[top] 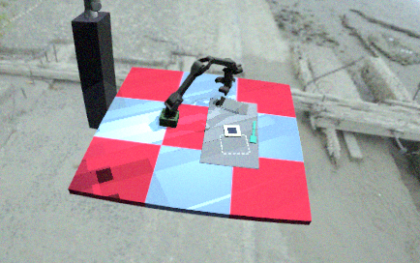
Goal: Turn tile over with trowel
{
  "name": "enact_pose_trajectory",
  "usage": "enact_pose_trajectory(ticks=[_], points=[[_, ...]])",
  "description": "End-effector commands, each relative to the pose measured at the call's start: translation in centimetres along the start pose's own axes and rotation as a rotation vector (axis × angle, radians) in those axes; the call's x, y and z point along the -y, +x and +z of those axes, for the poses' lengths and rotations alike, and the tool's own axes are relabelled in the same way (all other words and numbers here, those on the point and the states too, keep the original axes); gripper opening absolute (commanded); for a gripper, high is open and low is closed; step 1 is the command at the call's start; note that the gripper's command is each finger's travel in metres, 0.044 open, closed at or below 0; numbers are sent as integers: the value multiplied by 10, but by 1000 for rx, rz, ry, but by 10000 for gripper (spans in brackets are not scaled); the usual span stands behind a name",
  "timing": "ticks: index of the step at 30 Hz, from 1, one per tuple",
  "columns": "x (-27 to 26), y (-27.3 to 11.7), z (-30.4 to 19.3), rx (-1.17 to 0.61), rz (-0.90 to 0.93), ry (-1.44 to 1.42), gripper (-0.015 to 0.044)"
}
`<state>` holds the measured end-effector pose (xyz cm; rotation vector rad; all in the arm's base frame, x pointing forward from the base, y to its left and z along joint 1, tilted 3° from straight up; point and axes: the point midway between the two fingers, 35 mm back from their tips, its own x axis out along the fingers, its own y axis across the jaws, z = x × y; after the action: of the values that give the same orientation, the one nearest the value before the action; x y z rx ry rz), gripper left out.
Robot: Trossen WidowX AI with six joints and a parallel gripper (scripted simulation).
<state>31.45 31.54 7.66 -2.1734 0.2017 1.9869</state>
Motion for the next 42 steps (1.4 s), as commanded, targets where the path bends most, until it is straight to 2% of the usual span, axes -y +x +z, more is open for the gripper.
enact_pose_trajectory(ticks=[1, 42], points=[[-6, 2, 0, 3, 0, -2, 100], [-80, 6, 0, 3, 7, -3, 100]])
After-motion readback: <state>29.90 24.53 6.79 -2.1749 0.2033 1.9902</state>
